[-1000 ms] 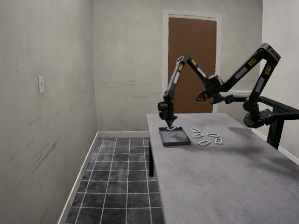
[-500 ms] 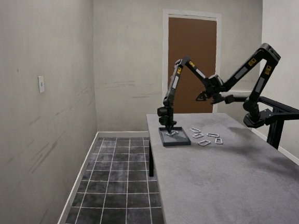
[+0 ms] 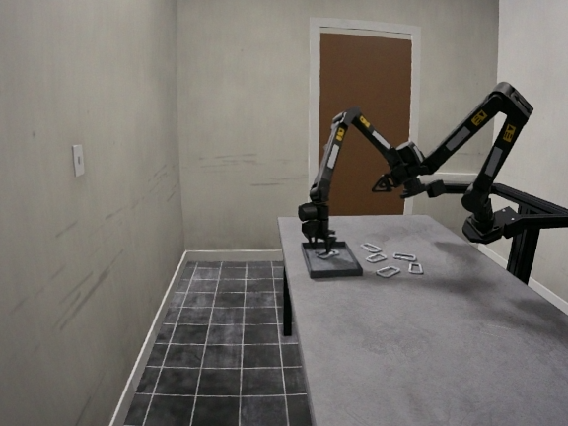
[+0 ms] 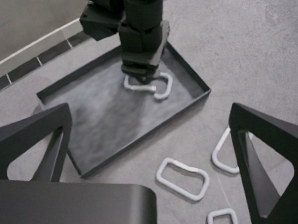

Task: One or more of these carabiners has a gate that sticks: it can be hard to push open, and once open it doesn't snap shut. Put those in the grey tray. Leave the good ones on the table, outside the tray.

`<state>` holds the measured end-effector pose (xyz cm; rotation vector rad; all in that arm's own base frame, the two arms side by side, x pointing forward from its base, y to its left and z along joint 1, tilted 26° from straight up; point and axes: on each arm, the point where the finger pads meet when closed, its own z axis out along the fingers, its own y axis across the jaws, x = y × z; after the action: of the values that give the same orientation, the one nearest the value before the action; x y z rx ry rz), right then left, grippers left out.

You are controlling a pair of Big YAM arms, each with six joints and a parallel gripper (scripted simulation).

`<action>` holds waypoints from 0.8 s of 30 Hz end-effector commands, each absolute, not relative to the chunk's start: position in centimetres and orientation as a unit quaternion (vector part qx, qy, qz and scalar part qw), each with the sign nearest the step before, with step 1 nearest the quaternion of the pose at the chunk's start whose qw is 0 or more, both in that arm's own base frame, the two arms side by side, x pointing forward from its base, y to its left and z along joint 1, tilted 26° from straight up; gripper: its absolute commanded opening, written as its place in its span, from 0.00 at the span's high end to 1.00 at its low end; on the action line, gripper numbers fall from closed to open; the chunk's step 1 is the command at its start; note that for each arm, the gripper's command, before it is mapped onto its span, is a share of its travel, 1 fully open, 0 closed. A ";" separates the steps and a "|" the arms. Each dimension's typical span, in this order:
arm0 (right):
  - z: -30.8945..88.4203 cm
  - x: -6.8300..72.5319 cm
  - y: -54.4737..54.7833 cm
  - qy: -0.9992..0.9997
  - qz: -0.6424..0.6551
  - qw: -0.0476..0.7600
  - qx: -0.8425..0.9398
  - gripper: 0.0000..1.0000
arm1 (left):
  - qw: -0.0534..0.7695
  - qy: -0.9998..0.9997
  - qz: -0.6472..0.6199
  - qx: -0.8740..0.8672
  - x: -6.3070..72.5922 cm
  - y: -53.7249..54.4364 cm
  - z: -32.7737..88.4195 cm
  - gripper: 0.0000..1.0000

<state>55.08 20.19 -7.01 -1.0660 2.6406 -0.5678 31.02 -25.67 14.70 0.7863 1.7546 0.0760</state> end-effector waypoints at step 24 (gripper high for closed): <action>-3.2 52.0 21.8 0.900 -0.194 0.116 -0.372 0.12 | 0.586 0.744 0.022 0.319 31.7 -26.4 16.4 0.00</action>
<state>52.40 20.44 -3.96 -1.0944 2.6410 -0.5715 31.02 -25.67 14.70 0.7863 1.7546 0.0760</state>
